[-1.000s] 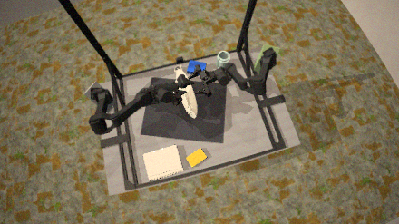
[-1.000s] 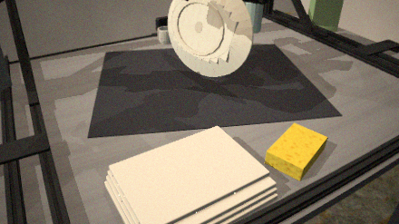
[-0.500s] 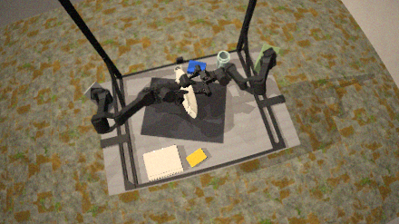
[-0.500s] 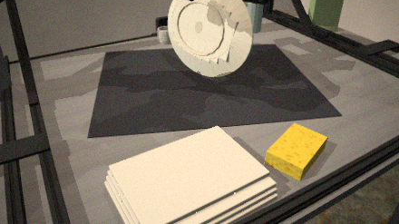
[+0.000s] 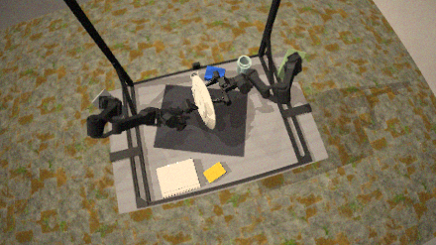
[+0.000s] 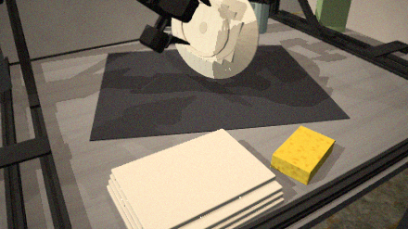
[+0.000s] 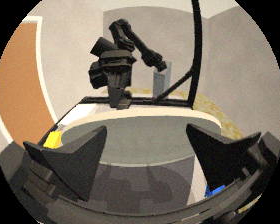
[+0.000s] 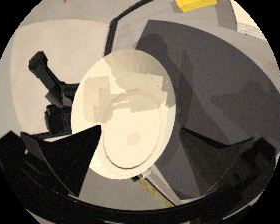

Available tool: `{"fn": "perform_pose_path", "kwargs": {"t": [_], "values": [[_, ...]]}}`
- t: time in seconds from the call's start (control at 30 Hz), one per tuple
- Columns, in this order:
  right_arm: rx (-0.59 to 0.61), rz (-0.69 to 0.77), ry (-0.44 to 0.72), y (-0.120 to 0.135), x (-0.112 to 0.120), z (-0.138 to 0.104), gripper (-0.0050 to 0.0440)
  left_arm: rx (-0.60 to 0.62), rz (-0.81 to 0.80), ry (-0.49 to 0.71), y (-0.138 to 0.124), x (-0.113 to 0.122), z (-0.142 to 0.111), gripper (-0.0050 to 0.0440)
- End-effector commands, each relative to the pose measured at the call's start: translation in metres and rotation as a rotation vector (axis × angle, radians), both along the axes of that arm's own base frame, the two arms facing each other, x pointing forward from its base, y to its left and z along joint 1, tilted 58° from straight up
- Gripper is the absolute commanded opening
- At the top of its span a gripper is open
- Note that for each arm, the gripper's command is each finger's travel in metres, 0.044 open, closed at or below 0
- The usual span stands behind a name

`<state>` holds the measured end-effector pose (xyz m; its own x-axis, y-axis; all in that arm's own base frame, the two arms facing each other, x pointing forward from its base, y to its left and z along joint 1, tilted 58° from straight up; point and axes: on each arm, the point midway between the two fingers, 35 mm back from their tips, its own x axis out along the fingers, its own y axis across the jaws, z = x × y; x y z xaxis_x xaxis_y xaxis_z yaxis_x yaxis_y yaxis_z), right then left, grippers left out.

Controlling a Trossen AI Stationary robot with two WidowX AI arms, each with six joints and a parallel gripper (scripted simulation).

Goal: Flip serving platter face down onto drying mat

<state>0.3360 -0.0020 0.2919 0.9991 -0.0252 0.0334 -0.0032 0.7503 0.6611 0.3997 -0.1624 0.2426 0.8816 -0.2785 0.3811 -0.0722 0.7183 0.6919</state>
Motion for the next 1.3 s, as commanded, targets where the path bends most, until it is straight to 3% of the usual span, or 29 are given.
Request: {"fn": "perform_pose_path", "kwargs": {"t": [0.0, 0.07, 0.2, 0.57, 1.27], "values": [[-0.001, 0.019, 0.016, -0.031, -0.027, -0.032, 0.044, 0.001, 0.002, -0.002, 0.0, 0.0, 0.001, 0.044], [-0.001, 0.019, 0.016, -0.031, -0.027, -0.032, 0.044, 0.001, 0.002, -0.002, 0.0, 0.0, 0.001, 0.044], [0.01, -0.017, 0.046, -0.06, -0.054, -0.066, 0.044, 0.001, 0.002, -0.002, 0.0, 0.0, 0.001, 0.044], [0.055, -0.091, 0.087, -0.092, -0.105, -0.128, 0.044, -0.006, 0.087, 0.082, 0.017, -0.015, -0.018, 0.044], [0.056, -0.092, 0.087, -0.092, -0.106, -0.129, 0.044, -0.018, 0.204, 0.203, 0.045, -0.03, -0.049, 0.044]]}}
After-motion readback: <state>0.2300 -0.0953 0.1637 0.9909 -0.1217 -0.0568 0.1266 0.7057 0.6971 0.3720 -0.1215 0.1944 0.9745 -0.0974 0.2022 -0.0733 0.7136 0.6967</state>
